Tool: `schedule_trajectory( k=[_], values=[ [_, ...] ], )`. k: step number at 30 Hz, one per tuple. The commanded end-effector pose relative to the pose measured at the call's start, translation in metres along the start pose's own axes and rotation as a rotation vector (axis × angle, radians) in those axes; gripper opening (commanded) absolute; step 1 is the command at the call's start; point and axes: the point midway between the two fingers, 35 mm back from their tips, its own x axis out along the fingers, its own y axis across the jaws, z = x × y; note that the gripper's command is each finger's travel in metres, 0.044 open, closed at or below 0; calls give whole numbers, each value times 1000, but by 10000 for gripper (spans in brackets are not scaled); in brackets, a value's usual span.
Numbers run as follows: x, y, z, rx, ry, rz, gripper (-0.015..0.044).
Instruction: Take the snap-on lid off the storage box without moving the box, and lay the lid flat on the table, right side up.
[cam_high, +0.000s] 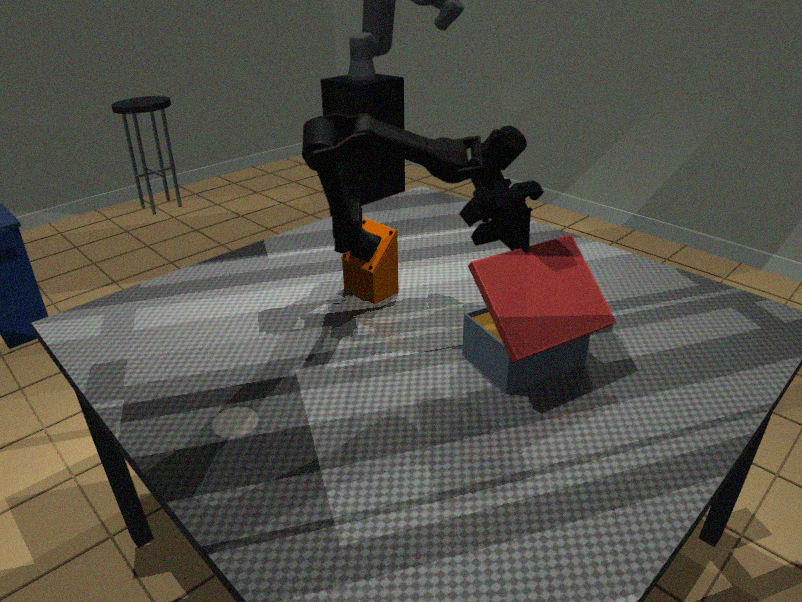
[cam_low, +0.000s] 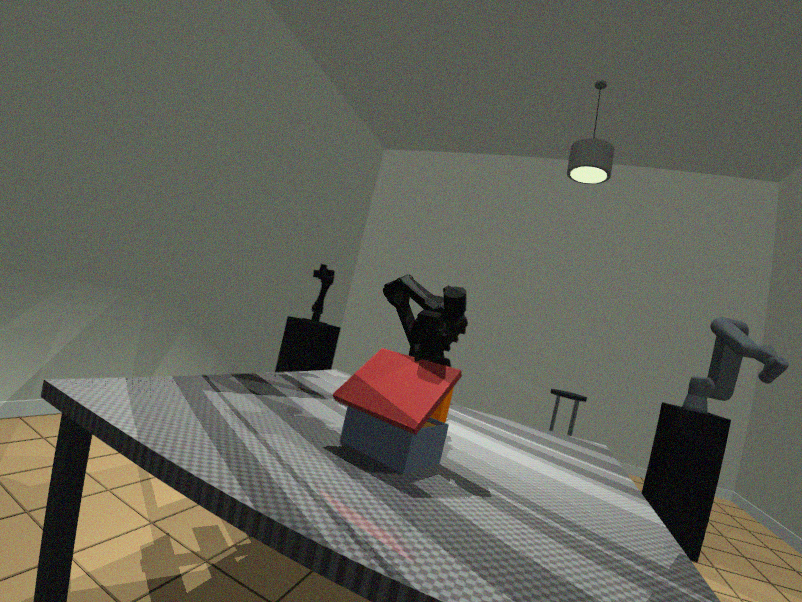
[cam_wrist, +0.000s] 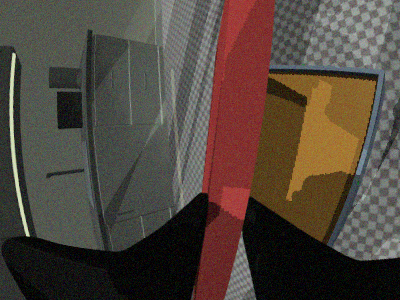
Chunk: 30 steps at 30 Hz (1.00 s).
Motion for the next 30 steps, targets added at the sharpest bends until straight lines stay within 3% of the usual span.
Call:
schedule_trajectory(
  k=[1, 17, 30],
  values=[
    [-6, 8, 0, 12, 0, 8, 0],
    [-16, 20, 0, 12, 0, 7, 0],
    [-15, 13, 26, 10, 0, 7, 0]
  ],
)
